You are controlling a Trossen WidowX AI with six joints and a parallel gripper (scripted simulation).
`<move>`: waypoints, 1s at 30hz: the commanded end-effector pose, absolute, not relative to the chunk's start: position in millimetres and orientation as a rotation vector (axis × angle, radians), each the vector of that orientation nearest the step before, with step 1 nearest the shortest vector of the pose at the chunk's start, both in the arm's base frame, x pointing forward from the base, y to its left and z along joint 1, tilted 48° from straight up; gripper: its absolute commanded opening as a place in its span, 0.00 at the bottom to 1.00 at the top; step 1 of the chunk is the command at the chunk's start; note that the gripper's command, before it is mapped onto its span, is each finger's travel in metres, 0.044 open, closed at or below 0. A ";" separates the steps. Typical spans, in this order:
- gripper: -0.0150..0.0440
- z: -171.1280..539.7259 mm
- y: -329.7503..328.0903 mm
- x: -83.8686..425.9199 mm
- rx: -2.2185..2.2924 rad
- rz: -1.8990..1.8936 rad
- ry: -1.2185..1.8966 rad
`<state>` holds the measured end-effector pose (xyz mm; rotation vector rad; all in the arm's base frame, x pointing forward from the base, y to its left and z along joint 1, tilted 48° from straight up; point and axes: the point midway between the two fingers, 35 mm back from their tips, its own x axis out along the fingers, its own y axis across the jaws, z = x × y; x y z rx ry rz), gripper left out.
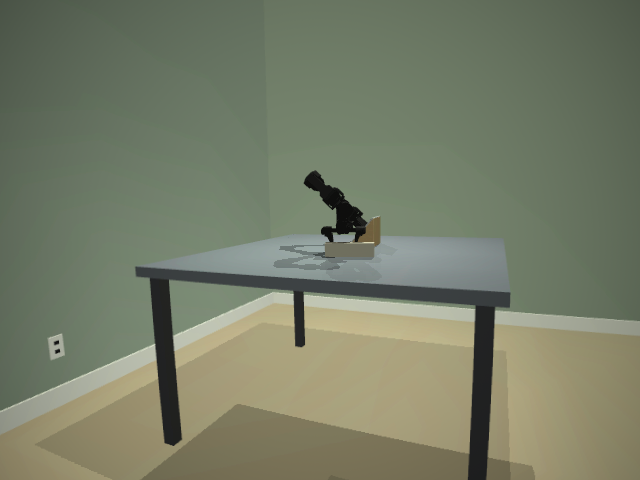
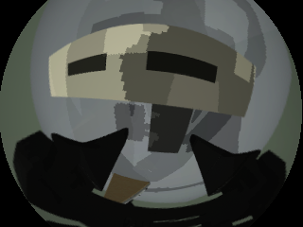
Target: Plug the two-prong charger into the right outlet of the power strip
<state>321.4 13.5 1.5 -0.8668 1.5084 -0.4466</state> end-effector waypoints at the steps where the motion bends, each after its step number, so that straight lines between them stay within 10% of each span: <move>1: 1.00 3.1 12.7 316.0 -0.862 -0.451 1.501; 30: 1.00 4.9 3.9 286.1 -0.863 -0.450 1.503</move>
